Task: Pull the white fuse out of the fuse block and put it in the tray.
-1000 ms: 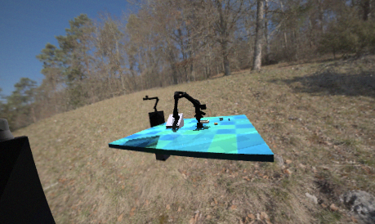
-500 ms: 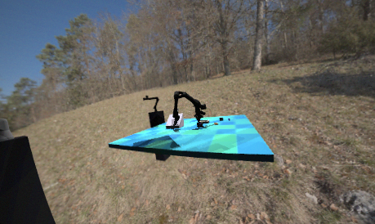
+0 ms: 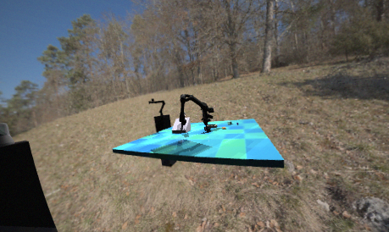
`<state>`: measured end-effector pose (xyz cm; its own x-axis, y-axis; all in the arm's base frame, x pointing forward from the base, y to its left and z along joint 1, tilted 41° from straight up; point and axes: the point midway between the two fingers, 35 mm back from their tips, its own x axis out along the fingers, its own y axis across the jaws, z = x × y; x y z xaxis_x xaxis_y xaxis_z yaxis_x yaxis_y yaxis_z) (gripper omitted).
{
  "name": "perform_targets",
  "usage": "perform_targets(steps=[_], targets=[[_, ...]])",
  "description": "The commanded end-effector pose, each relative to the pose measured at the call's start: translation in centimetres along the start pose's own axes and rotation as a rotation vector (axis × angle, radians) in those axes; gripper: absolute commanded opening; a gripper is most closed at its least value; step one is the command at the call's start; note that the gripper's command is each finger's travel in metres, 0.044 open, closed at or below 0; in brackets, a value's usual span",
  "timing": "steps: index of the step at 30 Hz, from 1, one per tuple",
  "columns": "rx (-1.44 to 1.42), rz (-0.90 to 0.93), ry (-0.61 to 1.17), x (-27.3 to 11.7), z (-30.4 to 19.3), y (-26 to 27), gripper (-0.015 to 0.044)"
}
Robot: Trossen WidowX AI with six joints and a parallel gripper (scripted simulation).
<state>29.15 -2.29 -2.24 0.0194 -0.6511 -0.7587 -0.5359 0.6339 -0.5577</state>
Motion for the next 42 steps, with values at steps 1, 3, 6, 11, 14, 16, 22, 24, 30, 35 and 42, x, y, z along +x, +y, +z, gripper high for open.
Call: perform_targets(steps=[1, 3, 6, 11, 14, 16, 22, 24, 30, 35, 42], targets=[[0.002, 0.001, -0.004, -0.3, 0.1, 0.0, 0.0000], [0.002, 0.001, -0.004, -0.4, 0.1, 0.0, 0.0000], [0.002, 0.001, -0.004, -0.6, 0.1, 0.0, 0.0000], [0.002, 0.000, -0.004, -0.8, 0.1, 0.0, 0.0000], [0.002, 0.000, -0.004, -0.9, 0.1, 0.0, 0.0000], [0.002, 0.000, -0.004, -1.0, 0.1, 0.0, 0.0000], [0.001, 0.000, -0.004, -1.3, 0.1, 0.0, 0.0000], [0.001, 0.000, -0.004, -1.4, 0.1, 0.0, 0.0000], [0.001, -0.001, -0.004, -1.7, 0.1, 0.0, 0.0000], [0.001, -0.001, -0.004, -2.0, 0.1, 0.0, 0.0000], [0.001, -0.001, -0.004, -2.3, 0.1, 0.0, 0.0000]])
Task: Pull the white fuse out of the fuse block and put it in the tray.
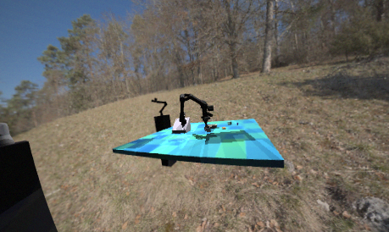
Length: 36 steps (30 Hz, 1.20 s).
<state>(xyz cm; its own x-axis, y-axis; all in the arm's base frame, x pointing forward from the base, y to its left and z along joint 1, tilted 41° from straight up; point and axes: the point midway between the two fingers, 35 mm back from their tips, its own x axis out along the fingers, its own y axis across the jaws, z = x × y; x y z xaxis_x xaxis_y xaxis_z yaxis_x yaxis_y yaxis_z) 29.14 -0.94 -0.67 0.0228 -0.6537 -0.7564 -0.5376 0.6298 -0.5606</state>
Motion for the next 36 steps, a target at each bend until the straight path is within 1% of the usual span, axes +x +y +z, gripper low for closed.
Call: perform_targets(steps=[1, 13, 29, 36], targets=[[0.003, 0.003, -0.003, -0.3, 0.1, 0.1, 0.0000], [0.002, 0.003, -0.003, -0.9, 0.0, 0.1, 0.0000], [0.002, 0.003, -0.004, -3.0, 0.0, 0.1, 0.0000], [0.001, 0.009, -0.009, -3.4, 2.3, 1.9, 0.0000]])
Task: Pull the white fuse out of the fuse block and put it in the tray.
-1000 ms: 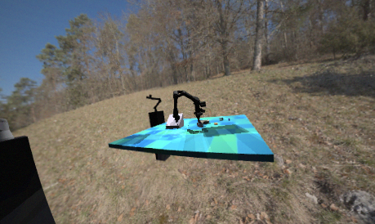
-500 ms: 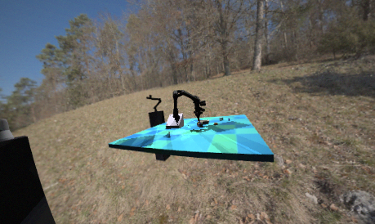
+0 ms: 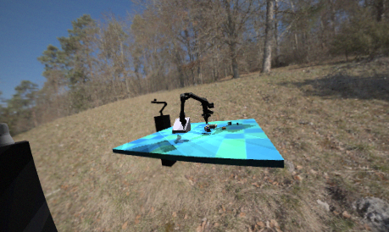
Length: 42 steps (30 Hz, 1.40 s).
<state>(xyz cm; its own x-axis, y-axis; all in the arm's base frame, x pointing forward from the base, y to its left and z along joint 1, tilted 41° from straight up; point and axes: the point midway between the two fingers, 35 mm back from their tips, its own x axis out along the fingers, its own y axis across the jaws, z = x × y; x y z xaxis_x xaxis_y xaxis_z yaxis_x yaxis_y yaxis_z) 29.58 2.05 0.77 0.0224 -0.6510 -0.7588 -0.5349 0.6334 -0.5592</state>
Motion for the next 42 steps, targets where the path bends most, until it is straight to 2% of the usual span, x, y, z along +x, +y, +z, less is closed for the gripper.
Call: perform_targets(steps=[1, 27, 42], targets=[[-0.002, 0.006, -0.008, -0.4, 1.6, 1.4, 0.0000], [0.001, 0.008, -0.010, -0.3, 9.4, 13.3, 0.0000], [0.001, 0.007, -0.010, 1.2, 9.6, 13.7, 0.0000]])
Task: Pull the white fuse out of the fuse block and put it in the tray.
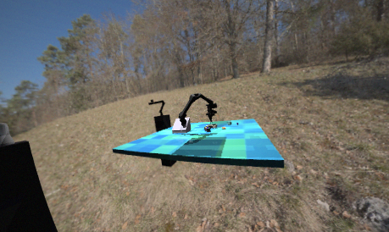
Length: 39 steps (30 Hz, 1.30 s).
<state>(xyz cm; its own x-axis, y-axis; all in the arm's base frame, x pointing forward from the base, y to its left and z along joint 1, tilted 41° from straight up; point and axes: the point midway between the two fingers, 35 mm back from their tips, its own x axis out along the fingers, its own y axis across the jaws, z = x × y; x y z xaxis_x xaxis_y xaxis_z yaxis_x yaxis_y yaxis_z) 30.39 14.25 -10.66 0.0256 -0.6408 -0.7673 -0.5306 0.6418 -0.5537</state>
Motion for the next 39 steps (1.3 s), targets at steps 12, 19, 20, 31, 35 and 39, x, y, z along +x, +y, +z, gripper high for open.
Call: perform_targets(steps=[12, 19, 20, 31, 35, 39], targets=[[-0.004, -0.003, 0.000, 2.4, -0.1, 0.0, 0.0000], [0.000, 0.002, 0.003, 2.6, -0.1, 0.0, 0.0079], [0.000, 0.002, 0.003, 2.6, -0.1, 0.0, 0.0105], [-0.003, -0.001, 0.001, 0.1, 0.0, 0.0, 0.0330], [-0.004, -0.002, 0.000, -1.0, -0.1, 0.0, 0.0330], [-0.004, -0.002, 0.000, -1.0, -0.1, 0.0, 0.0330]])
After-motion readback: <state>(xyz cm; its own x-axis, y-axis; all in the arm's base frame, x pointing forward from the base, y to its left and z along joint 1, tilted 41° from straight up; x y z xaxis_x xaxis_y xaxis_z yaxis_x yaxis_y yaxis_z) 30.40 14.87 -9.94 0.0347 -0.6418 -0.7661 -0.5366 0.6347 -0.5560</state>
